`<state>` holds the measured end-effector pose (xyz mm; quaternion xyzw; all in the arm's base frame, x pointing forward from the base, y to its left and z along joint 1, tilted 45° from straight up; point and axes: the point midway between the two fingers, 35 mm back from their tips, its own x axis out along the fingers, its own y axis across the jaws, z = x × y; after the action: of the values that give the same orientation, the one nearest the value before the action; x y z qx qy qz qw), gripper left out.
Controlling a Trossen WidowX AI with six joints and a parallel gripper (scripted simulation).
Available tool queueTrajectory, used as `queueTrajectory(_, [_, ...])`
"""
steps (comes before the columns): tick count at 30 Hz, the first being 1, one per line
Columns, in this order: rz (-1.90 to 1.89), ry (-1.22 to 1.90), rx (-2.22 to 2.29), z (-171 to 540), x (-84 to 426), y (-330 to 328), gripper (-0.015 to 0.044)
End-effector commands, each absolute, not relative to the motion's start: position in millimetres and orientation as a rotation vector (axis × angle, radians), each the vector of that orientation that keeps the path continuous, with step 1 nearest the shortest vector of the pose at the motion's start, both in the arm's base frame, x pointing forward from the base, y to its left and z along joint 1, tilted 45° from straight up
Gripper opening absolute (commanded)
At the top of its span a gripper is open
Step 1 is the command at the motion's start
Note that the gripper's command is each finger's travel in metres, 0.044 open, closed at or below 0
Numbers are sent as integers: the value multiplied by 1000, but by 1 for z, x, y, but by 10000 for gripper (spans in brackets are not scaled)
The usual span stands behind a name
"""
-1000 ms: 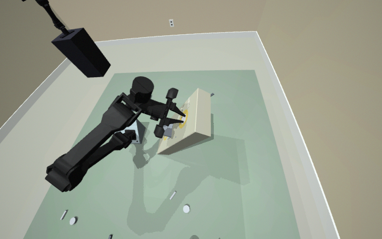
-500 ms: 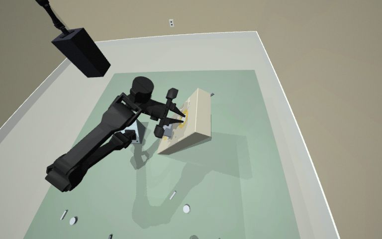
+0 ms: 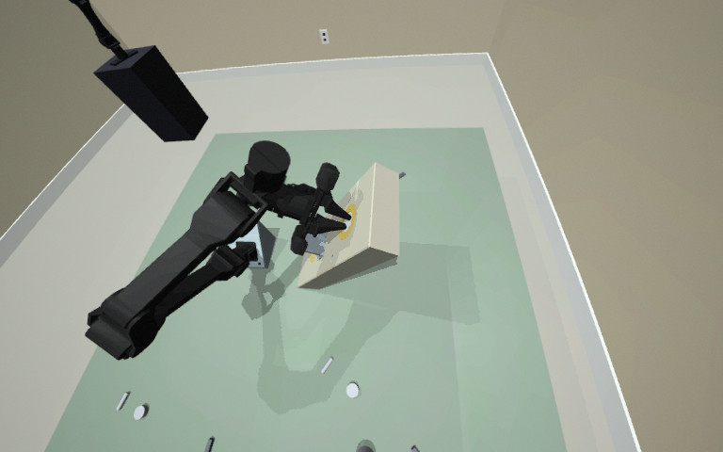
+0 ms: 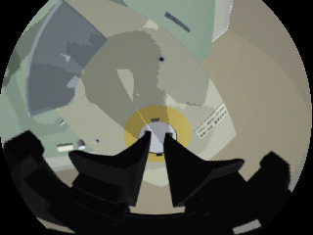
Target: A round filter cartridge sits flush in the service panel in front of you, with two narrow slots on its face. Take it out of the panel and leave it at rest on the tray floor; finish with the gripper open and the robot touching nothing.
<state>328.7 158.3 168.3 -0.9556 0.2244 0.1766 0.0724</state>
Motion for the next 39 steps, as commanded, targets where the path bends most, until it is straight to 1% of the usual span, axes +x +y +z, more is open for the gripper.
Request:
queueTrajectory(1, [473, 684, -2726, 166, 333, 156, 0])
queueTrajectory(39, [-36, 643, -1468, 165, 335, 155, 0])
